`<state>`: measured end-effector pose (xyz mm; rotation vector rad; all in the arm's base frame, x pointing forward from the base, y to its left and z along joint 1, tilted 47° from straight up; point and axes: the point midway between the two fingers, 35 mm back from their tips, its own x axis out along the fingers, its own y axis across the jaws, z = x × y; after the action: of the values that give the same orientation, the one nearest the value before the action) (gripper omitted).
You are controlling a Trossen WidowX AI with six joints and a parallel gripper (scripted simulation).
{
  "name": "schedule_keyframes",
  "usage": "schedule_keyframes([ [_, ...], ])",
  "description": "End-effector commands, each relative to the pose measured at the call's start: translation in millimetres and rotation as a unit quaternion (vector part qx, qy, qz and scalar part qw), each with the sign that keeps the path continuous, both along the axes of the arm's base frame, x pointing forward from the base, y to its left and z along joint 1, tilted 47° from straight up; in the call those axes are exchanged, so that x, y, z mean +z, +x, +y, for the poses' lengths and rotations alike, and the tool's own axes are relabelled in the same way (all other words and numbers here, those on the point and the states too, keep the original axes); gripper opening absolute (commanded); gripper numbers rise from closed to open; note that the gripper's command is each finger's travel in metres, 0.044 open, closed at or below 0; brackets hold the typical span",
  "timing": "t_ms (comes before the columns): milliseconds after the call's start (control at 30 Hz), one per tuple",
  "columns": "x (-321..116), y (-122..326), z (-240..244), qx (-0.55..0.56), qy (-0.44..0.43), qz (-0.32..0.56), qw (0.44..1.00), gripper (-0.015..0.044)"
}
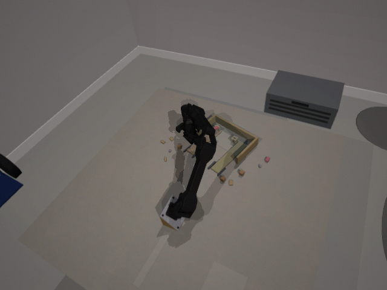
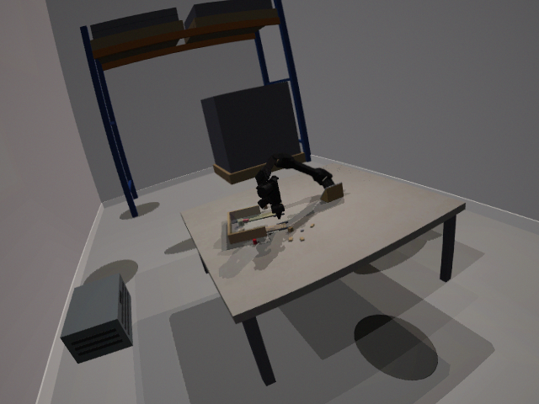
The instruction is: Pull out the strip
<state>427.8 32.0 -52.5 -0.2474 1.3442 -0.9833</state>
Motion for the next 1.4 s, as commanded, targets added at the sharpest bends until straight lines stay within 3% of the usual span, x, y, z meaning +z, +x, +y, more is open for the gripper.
schedule_keyframes([
  [0,-5.4,-1.7,-6.7,0.001,-0.003,0.003,1.0,0.0],
  [1367,-27.4,-7.1,-34.3,0.001,-0.004,0.003,1.0,0.0],
])
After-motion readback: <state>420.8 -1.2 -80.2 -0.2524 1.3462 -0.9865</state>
